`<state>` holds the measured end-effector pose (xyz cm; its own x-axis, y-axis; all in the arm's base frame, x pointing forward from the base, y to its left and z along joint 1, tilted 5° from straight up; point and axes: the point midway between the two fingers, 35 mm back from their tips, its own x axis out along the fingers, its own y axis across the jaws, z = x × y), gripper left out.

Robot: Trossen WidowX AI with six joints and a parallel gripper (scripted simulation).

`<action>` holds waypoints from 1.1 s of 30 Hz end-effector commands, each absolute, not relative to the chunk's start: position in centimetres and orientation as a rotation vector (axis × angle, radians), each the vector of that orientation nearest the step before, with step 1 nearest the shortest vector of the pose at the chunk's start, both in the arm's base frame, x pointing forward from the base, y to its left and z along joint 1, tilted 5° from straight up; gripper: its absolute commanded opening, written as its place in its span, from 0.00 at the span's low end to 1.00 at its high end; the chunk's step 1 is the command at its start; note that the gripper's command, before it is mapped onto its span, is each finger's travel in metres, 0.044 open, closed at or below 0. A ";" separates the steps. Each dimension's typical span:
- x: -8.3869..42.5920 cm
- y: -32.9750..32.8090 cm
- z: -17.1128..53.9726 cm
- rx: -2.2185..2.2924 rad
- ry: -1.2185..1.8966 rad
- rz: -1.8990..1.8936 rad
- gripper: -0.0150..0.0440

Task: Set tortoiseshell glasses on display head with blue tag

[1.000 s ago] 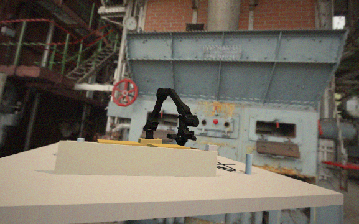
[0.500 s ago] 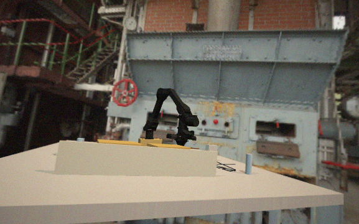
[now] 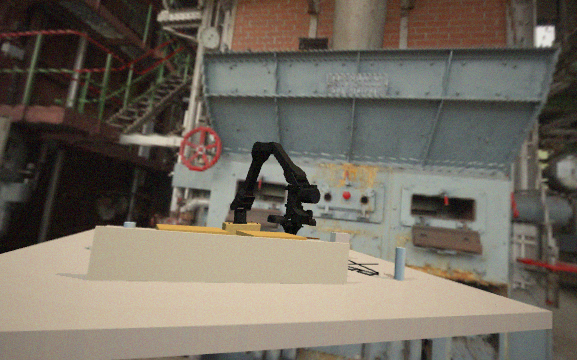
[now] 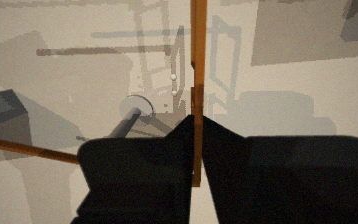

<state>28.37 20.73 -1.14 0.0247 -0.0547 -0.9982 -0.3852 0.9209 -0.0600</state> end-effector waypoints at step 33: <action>30.4 21.0 -1.1 -0.362 1.529 0.263 0.25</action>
